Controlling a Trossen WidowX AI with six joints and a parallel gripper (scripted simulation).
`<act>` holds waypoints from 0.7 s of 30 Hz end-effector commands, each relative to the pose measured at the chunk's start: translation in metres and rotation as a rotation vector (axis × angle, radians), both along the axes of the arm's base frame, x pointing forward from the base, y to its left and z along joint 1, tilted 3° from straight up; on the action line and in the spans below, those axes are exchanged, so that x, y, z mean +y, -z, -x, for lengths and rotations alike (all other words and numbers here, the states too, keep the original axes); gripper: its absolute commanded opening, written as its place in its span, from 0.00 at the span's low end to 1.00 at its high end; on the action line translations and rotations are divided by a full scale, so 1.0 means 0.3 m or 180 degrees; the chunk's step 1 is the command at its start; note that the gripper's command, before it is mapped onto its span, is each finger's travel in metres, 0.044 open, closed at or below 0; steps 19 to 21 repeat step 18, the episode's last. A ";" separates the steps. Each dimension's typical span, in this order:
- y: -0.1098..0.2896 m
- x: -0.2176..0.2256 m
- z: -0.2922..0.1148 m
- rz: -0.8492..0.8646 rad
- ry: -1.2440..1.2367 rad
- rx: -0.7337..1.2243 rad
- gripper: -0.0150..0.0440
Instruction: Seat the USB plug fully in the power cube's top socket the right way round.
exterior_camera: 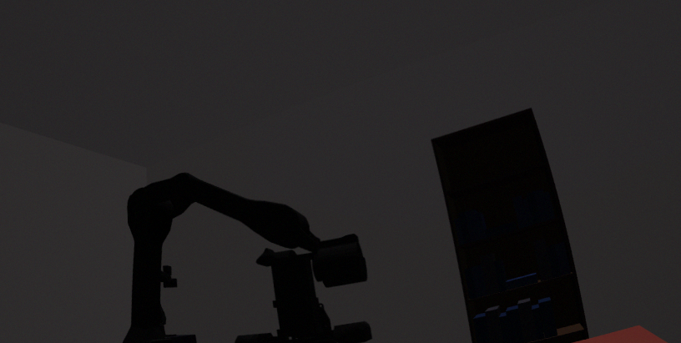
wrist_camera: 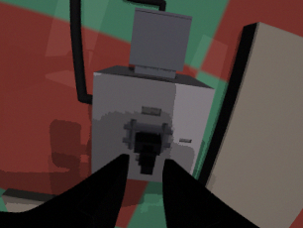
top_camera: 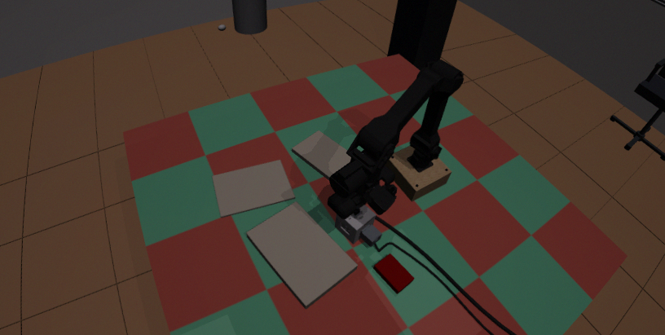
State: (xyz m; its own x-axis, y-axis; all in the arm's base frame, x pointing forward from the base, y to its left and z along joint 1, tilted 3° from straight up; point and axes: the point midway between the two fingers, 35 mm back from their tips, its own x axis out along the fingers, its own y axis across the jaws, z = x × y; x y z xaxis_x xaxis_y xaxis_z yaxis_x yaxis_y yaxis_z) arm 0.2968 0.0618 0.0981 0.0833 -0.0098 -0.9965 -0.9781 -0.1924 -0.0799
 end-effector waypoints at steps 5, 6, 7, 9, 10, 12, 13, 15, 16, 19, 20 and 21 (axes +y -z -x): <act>0.000 0.000 0.001 0.0001 0.0000 0.0005 0.42; 0.000 0.000 0.001 0.0001 0.0000 0.0005 0.42; 0.000 0.000 0.000 0.0000 0.0000 0.0000 0.42; -0.007 0.000 0.000 0.0000 0.0000 0.0000 0.42; -0.010 0.000 0.001 0.0000 0.0000 0.0000 0.42; -0.017 -0.001 0.001 0.0000 0.0000 0.0000 0.42; -0.020 -0.001 0.001 0.0000 0.0000 0.0000 0.42; -0.027 -0.001 0.002 0.0000 0.0000 0.0000 0.42; -0.030 -0.001 0.002 0.0000 0.0000 0.0000 0.42; -0.037 -0.002 0.003 0.0000 0.0000 0.0000 0.42; -0.037 -0.002 0.003 0.0000 0.0000 0.0000 0.42; -0.037 -0.002 0.003 0.0000 0.0000 0.0000 0.42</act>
